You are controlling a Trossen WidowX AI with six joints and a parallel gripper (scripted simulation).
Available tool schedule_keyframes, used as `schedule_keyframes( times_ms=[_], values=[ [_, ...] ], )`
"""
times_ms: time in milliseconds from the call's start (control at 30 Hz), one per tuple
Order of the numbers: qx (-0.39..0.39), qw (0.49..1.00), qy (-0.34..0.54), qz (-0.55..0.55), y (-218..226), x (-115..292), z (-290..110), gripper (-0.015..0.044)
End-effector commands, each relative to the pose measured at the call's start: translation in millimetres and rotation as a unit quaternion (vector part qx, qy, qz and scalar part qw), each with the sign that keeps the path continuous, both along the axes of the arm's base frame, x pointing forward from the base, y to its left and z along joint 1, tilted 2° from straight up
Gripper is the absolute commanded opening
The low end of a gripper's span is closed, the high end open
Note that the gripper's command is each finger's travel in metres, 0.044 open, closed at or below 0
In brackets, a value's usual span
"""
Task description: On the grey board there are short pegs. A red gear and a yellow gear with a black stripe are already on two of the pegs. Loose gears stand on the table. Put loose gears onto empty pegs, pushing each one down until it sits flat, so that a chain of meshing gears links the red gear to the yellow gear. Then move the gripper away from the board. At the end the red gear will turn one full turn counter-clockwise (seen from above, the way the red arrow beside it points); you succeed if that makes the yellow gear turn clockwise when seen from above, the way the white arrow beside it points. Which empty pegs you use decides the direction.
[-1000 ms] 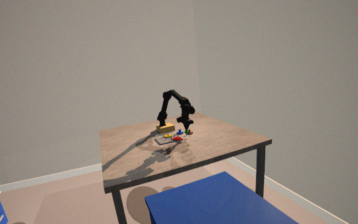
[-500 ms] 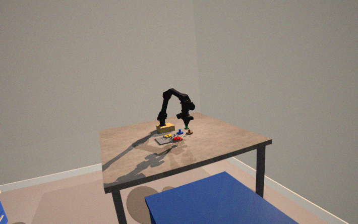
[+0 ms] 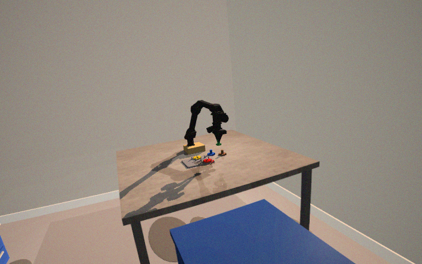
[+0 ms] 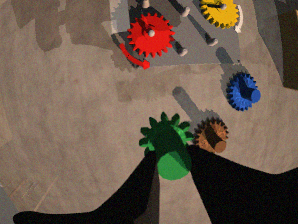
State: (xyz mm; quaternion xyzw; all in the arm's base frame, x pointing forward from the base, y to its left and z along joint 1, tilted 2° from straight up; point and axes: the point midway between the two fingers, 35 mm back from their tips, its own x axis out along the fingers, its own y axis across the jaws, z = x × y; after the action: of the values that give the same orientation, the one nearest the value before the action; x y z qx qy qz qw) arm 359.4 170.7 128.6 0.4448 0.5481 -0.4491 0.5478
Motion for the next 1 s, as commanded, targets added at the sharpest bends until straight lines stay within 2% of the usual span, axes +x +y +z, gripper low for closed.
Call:
schedule_keyframes(
  times_ms=[0, 300, 967],
  values=[
    [0.002, 1.000, -0.001, -0.002, 0, -2, 12, 0.0000],
    [0.002, 1.000, -0.001, -0.002, 0, -5, 26, 0.0000],
    [0.001, 1.000, -0.001, -0.002, -19, -6, 6, 0.0000]
  ],
)
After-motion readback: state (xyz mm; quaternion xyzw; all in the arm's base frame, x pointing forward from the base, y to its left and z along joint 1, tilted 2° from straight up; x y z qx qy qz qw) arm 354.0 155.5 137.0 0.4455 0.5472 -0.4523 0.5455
